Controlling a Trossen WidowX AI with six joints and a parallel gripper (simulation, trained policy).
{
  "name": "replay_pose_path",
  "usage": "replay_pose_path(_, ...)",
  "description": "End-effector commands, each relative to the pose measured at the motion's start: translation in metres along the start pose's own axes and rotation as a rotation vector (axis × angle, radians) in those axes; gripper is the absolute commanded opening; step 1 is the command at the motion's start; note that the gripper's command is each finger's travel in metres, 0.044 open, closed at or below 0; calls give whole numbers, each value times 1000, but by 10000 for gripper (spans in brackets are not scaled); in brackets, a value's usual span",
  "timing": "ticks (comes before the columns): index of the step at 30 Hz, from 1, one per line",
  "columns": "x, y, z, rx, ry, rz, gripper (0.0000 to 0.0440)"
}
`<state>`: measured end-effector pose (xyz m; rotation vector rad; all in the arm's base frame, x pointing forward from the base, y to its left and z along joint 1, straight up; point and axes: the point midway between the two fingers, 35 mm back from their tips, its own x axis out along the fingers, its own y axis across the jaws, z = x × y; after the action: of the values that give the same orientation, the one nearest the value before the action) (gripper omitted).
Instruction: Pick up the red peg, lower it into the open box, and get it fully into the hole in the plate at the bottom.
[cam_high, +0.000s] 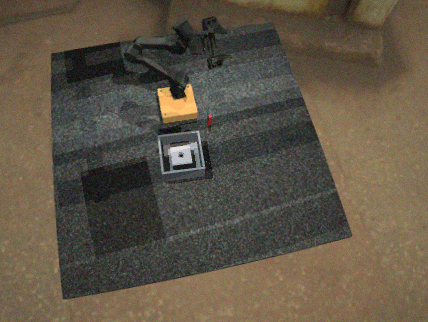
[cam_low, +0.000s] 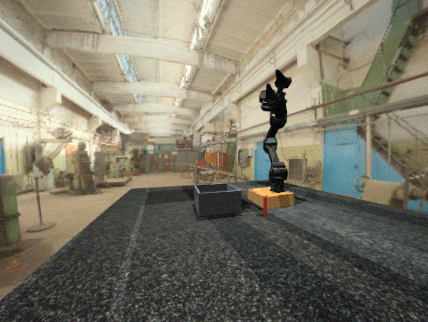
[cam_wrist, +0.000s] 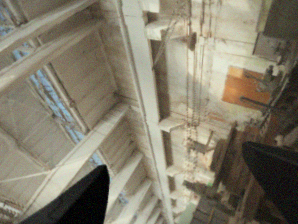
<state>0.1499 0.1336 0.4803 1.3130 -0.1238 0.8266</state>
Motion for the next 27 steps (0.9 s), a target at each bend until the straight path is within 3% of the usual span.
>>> replay_pose_path(1,1,-4,1,-20,-5,-21,420)
replay_pose_path(2,1,-9,2,-43,-7,-46,439)
replay_pose_path(14,1,-99,-14,-197,114,-415,440)
replay_pose_path(27,-33,-186,-21,-257,257,-842,440)
